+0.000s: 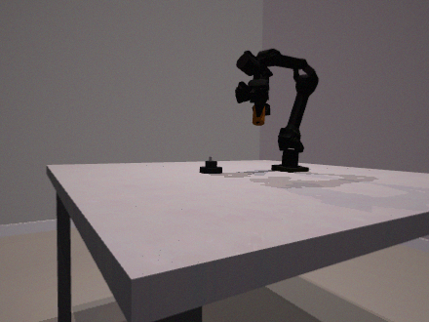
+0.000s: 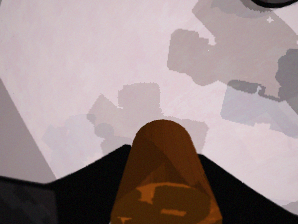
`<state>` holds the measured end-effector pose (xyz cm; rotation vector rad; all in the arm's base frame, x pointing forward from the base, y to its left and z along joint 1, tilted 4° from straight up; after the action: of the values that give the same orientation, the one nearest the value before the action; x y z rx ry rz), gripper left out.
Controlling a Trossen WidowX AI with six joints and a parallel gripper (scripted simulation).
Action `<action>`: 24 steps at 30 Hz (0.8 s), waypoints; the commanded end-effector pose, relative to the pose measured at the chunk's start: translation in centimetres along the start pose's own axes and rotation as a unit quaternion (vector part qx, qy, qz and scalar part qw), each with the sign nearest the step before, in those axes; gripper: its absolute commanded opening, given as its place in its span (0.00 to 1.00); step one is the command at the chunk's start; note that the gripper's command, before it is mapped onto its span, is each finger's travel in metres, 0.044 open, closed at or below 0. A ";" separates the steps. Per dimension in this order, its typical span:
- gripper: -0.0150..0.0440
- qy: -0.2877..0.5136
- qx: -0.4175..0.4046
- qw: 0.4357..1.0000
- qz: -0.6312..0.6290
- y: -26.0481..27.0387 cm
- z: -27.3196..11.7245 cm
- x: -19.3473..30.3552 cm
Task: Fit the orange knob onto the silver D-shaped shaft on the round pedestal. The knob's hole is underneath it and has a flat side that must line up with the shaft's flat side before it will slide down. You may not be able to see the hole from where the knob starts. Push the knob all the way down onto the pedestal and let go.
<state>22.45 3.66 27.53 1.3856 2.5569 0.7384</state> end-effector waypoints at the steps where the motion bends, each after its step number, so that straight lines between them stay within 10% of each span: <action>1: 0.25 0.004 -0.051 0.999 -0.004 -0.3 -1.0 -0.1; 24: 0.25 0.027 -0.230 0.973 -0.004 -1.3 -3.4 -1.0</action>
<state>20.80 1.02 29.77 1.2066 2.2179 1.2848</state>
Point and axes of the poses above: the point midway between the two fingers, 35 mm back from their tips, its own z axis out along the fingers, its own y axis across the jaws, x = y × z, the point moved 7 cm from there along -z, back along the fingers, and after that the axes turned 7 degrees about z, right-handed, at the moved point
